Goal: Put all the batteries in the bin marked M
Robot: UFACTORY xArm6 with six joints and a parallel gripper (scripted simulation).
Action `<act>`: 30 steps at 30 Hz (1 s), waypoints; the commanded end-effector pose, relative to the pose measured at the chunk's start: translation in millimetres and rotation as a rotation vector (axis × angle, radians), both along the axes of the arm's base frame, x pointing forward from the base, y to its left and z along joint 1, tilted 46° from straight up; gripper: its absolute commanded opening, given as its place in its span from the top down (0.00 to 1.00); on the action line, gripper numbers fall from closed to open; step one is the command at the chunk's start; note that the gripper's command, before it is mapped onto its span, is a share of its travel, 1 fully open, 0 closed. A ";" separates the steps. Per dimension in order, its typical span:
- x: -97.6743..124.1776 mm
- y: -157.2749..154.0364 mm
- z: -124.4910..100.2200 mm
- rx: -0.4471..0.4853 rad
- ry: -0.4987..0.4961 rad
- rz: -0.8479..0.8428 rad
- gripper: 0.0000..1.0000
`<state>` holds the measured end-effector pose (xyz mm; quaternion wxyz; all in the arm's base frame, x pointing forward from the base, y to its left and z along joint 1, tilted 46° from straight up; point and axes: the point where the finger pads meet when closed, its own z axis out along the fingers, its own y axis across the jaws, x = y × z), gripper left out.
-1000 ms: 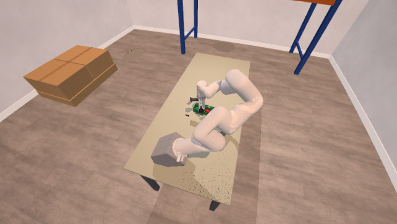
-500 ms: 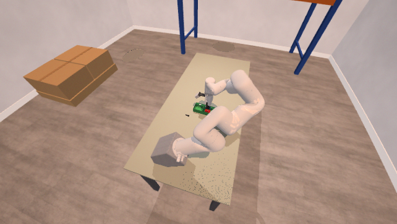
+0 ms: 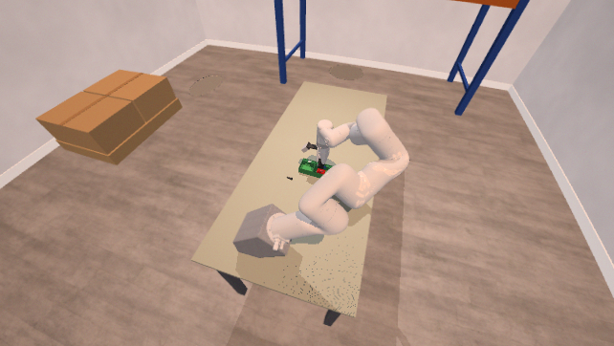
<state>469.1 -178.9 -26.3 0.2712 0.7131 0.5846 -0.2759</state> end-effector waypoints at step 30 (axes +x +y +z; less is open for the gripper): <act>-1.2 -16.5 -16.9 0.000 -0.003 0.002 0.72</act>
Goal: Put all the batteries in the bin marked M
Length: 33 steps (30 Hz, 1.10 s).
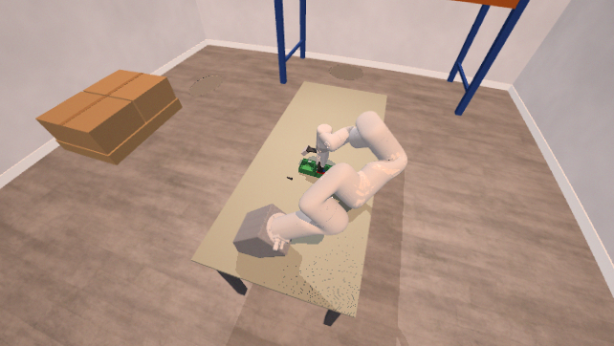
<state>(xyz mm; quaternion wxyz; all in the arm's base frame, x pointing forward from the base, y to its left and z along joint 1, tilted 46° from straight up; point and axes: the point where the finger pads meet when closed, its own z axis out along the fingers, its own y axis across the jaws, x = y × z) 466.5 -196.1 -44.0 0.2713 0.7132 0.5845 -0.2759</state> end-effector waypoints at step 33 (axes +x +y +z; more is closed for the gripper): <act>5.3 39.8 39.3 0.000 -0.003 0.002 0.00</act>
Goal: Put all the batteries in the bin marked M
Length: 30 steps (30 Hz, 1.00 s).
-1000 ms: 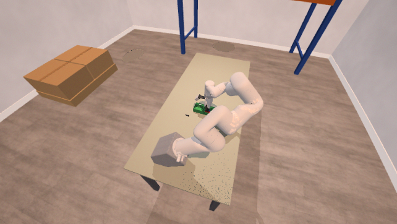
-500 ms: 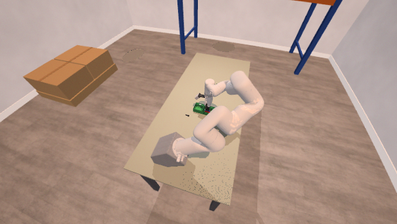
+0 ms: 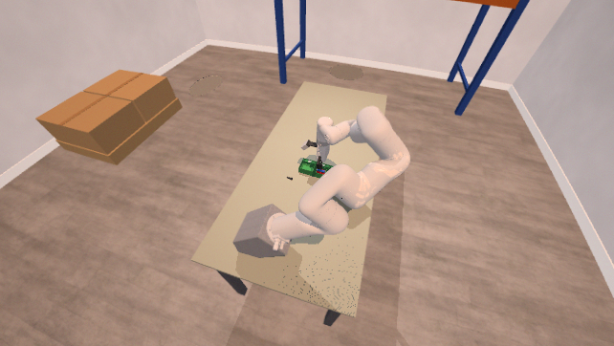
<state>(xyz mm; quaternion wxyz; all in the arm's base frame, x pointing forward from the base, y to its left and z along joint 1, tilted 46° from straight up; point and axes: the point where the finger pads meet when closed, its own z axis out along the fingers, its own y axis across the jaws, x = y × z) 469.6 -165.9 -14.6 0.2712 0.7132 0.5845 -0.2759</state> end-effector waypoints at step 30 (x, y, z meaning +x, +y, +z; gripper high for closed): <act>10.1 83.5 82.9 0.001 -0.003 0.002 0.00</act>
